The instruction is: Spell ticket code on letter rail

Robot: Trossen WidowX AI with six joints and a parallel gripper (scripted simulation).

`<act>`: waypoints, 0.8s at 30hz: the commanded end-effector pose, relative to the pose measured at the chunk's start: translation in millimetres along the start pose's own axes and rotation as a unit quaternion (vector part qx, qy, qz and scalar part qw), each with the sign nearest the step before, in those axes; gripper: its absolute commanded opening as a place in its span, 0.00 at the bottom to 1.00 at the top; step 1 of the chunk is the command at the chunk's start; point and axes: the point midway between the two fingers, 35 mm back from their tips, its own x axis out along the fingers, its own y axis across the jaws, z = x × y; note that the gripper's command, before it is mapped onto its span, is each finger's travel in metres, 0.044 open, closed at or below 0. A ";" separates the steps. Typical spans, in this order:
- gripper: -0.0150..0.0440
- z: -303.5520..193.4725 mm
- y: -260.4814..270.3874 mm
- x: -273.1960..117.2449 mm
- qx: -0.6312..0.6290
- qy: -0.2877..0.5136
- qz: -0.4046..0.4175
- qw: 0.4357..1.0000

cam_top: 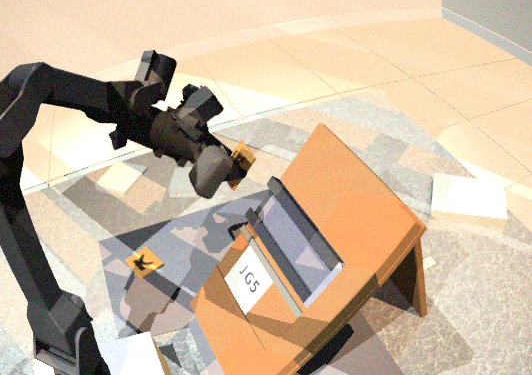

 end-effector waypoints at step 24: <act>0.25 0.6 -15.3 0.1 -0.001 -0.001 -0.001 1.000</act>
